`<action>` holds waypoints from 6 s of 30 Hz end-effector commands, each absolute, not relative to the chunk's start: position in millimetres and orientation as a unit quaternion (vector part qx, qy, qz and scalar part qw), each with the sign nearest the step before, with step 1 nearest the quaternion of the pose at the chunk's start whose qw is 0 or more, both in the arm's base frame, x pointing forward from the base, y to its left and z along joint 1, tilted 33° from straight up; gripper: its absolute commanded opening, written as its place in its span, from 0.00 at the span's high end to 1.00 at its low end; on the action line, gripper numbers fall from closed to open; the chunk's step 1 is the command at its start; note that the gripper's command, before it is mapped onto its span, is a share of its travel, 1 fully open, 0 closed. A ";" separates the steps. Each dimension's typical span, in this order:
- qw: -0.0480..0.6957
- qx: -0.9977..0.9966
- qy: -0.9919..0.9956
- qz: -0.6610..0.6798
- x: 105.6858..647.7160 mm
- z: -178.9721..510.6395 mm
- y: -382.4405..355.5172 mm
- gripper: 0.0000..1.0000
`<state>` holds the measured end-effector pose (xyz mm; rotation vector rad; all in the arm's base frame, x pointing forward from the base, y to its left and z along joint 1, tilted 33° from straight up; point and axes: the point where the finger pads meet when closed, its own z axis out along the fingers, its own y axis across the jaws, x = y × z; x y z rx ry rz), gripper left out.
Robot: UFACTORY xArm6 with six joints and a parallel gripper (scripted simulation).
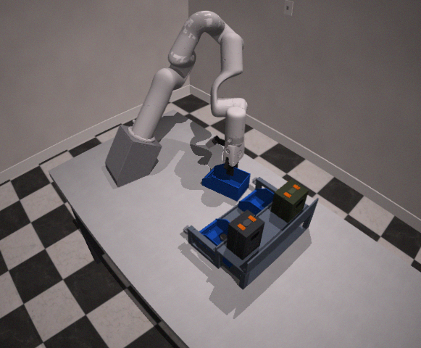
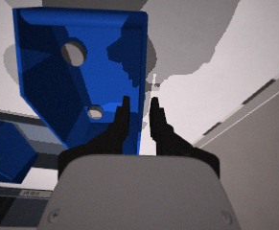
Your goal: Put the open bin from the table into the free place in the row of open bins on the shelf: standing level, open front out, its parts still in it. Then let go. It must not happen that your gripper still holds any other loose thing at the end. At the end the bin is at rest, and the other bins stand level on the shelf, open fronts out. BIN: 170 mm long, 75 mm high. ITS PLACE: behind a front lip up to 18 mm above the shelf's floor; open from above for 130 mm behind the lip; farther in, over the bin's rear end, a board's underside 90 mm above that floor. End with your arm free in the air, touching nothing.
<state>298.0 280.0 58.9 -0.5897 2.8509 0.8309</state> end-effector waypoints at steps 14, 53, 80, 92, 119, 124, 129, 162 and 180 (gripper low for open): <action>0.058 -0.194 0.940 0.274 298.9 60.4 279.8 0.72; 0.058 -0.194 0.940 0.274 298.9 60.4 279.8 1.00; 0.058 -0.194 0.940 0.274 298.9 60.4 279.8 1.00; 0.058 -0.194 0.940 0.274 298.9 68.8 274.5 1.00; 0.058 -0.194 0.940 0.274 298.8 82.1 266.0 1.00; 0.058 -0.194 0.940 0.274 298.9 89.8 261.2 1.00; 0.058 -0.194 0.940 0.274 298.9 89.8 261.2 1.00; 0.058 -0.194 0.940 0.274 299.0 89.4 261.5 1.00; 0.025 -0.081 0.956 0.279 299.2 80.7 249.2 1.00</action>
